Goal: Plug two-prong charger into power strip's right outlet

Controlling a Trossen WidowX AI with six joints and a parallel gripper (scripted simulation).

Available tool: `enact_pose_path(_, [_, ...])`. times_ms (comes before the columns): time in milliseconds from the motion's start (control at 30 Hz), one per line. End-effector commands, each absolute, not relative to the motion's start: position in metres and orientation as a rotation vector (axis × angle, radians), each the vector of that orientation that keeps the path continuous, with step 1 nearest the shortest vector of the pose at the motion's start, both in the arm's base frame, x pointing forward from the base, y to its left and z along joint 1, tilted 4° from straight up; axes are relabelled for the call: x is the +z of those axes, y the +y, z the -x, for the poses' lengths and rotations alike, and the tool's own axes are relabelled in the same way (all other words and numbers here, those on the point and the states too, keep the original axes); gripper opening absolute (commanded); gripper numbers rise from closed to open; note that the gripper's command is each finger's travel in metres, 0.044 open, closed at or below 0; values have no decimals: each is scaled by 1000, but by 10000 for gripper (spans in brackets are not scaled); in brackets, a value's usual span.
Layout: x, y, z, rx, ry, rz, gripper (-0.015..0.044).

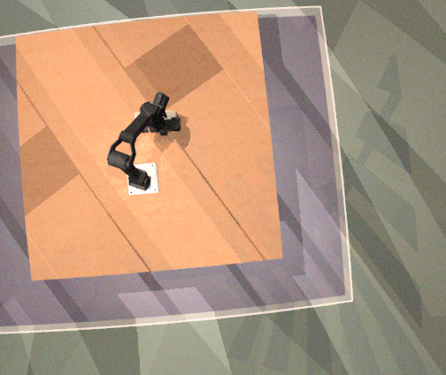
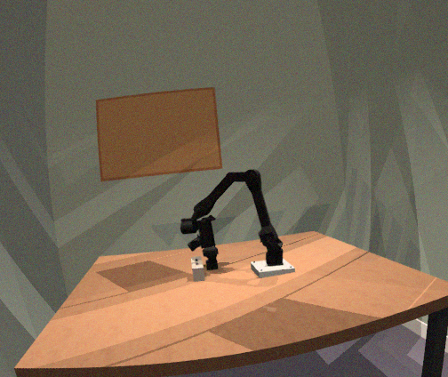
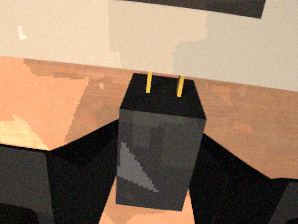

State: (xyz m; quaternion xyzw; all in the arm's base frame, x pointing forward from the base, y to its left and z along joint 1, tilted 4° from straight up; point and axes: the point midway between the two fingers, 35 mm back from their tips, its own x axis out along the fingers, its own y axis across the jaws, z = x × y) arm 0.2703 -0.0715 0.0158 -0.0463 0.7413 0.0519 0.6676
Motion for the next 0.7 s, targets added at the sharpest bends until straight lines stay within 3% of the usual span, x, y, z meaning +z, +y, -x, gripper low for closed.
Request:
enact_pose_path(0, [16,-71,-270,117,1674,99,0])
enact_pose_path(667, [16,-70,-275,117,1673,99,0])
